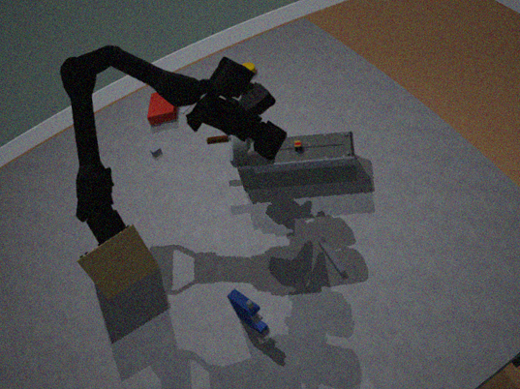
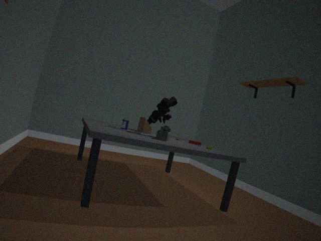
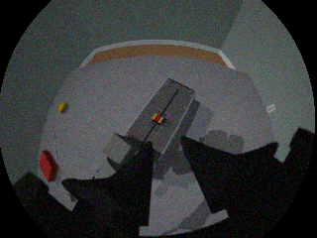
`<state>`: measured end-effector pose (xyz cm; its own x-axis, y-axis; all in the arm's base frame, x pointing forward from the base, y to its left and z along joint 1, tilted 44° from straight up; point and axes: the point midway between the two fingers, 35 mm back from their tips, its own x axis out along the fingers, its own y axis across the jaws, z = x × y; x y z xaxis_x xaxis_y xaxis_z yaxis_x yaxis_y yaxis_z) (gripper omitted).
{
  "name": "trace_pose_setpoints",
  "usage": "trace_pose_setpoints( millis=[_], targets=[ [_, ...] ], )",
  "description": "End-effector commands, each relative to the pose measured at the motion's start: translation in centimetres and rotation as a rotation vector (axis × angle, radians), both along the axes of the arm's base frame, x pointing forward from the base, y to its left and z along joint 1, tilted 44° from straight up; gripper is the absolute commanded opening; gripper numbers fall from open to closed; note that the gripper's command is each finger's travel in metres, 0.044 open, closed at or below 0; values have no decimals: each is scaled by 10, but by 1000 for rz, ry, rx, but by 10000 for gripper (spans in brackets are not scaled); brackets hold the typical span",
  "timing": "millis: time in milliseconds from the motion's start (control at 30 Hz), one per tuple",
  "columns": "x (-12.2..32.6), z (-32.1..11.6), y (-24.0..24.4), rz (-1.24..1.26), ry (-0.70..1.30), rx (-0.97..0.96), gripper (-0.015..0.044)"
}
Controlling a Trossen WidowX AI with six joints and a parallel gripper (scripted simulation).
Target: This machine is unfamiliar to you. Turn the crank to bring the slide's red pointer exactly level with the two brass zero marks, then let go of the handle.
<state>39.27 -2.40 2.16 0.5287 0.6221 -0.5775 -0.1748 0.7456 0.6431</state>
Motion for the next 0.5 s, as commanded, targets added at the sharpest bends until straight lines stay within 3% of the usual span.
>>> trace_pose_setpoints(
  millis=[0, 233, 267, 467],
  targets=[
    [0, 0, 0, 0, 0, -1, 263],
    [0, 0, 0, 0, 0, -1, 440],
    [0, 0, 0, 0, 0, -1, 440],
    [0, 0, 0, 0, 0, -1, 282]
  ],
)
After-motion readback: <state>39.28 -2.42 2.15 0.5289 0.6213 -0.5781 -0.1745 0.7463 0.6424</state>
